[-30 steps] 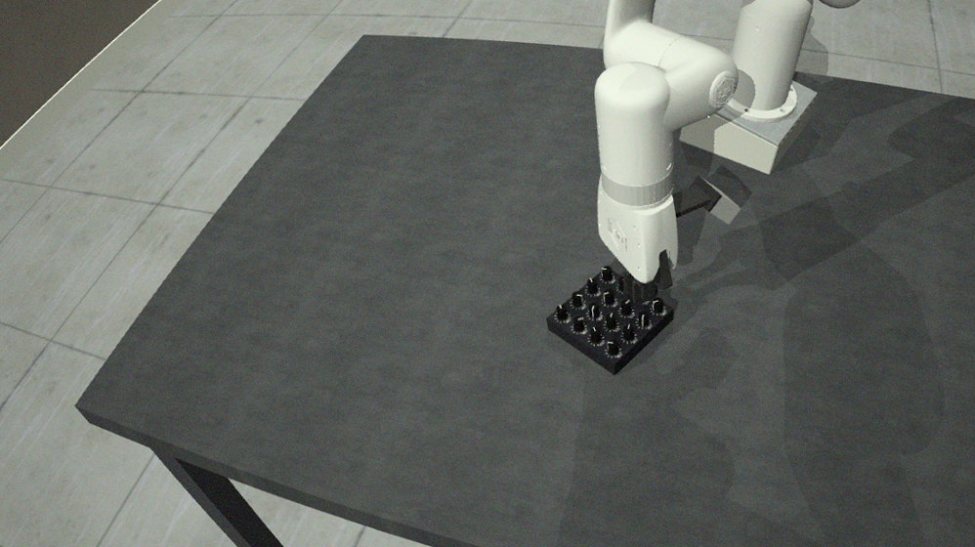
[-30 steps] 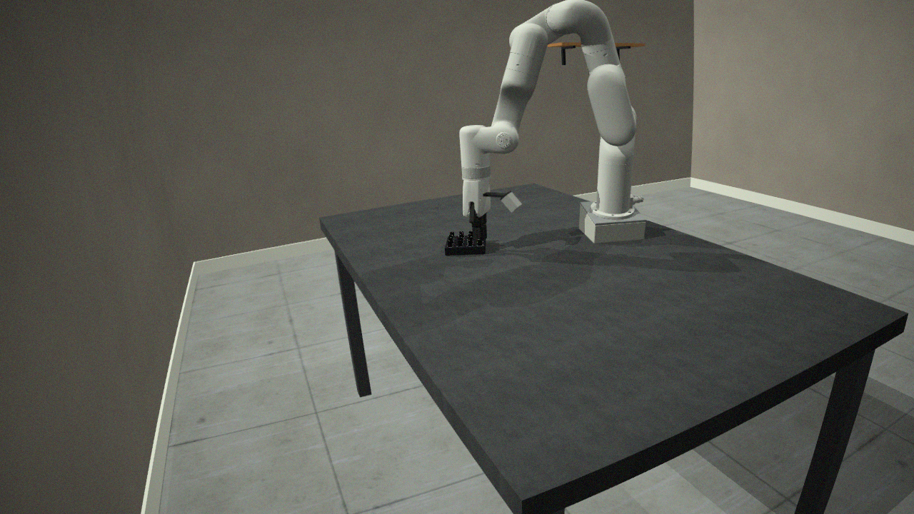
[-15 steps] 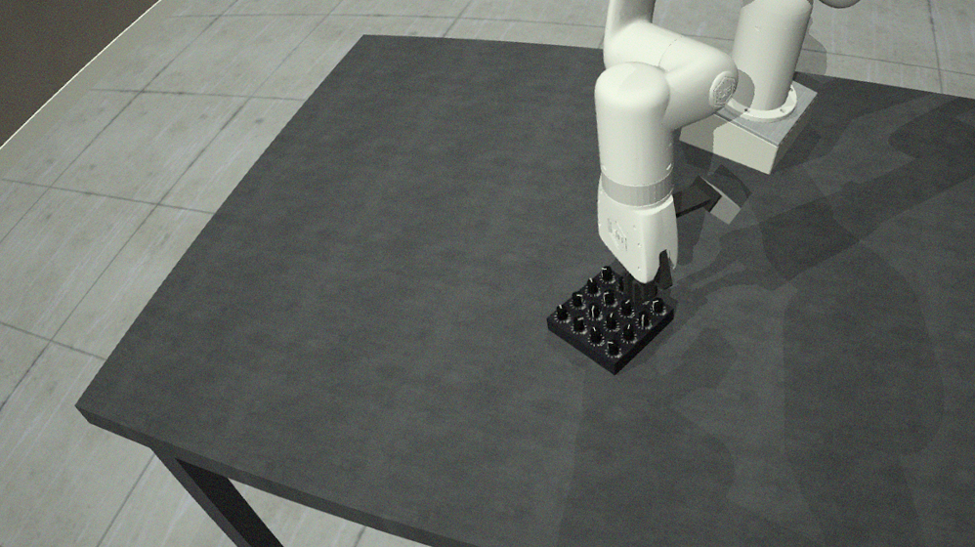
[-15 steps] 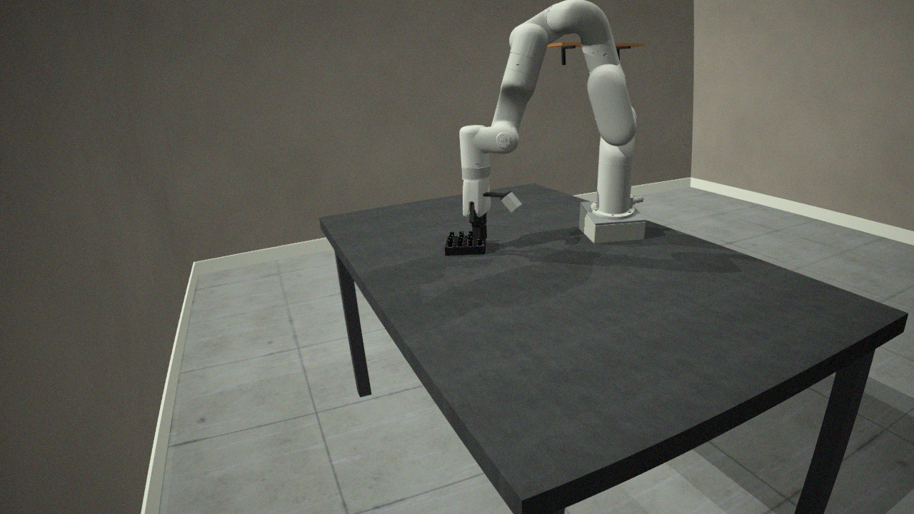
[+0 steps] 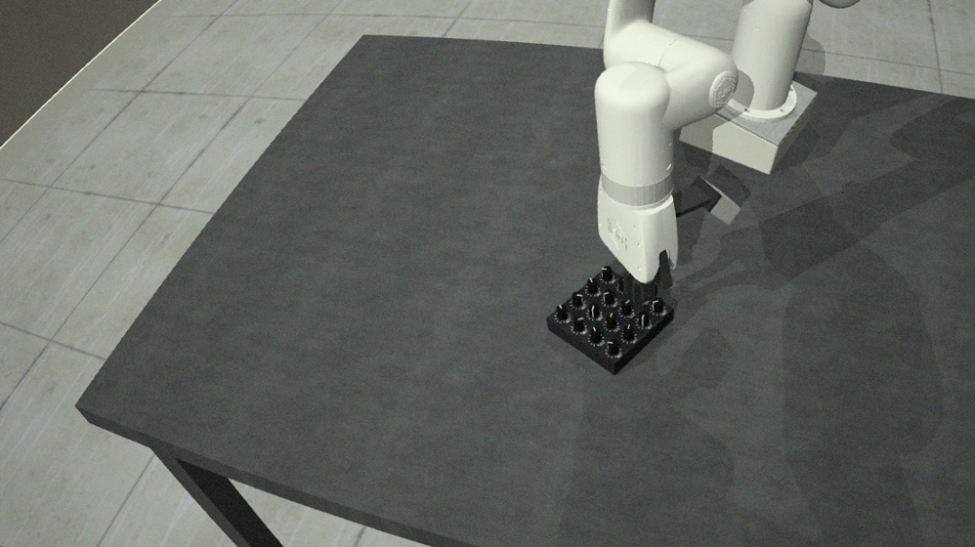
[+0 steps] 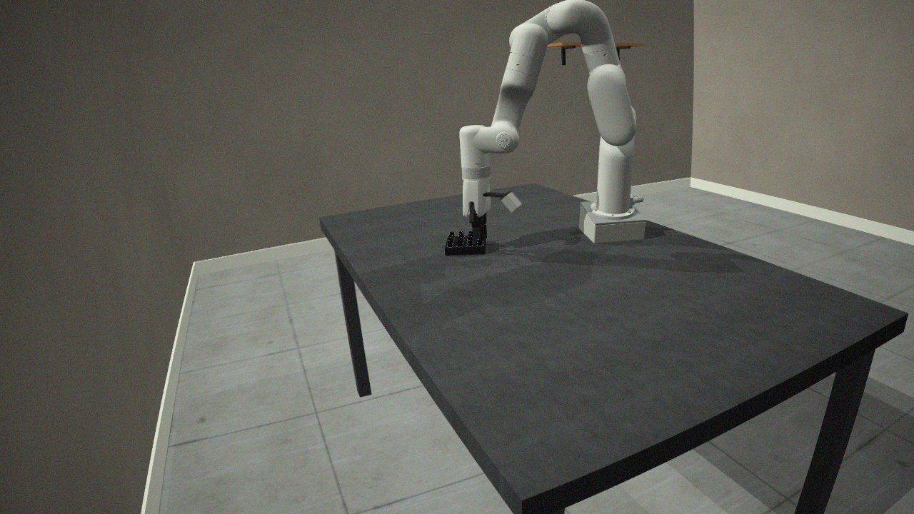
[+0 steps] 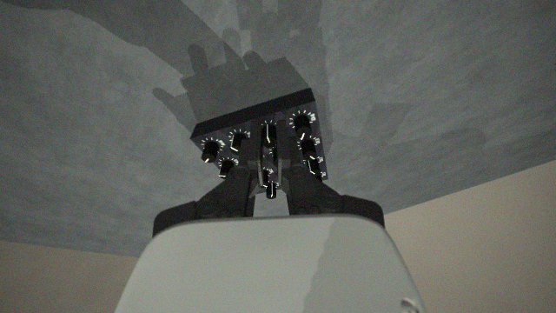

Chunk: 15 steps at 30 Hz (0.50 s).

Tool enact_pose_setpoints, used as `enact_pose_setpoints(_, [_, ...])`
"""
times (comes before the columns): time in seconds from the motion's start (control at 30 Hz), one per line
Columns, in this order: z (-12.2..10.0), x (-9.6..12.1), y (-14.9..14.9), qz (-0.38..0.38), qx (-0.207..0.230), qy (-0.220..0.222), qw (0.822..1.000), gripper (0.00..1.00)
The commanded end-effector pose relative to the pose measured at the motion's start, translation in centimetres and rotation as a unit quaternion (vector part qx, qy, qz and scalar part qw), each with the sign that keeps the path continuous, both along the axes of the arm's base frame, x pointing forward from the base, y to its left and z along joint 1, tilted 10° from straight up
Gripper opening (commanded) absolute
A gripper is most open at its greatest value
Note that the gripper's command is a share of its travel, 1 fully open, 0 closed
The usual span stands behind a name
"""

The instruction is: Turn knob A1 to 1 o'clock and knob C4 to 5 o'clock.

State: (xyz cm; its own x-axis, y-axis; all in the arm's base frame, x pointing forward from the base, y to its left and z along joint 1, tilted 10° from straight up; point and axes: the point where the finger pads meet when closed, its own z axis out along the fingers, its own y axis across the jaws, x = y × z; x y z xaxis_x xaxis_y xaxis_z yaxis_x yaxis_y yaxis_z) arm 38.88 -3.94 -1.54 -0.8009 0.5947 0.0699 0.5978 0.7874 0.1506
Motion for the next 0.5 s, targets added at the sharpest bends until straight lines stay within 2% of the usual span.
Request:
enact_pose_setpoints(0.0, [0.10, 0.13, -0.07, -0.001, -0.001, -0.002, 1.000, 0.08])
enact_pose_setpoints(0.47, [0.10, 0.13, -0.07, -0.039, 0.001, 0.005, 0.999, 0.08])
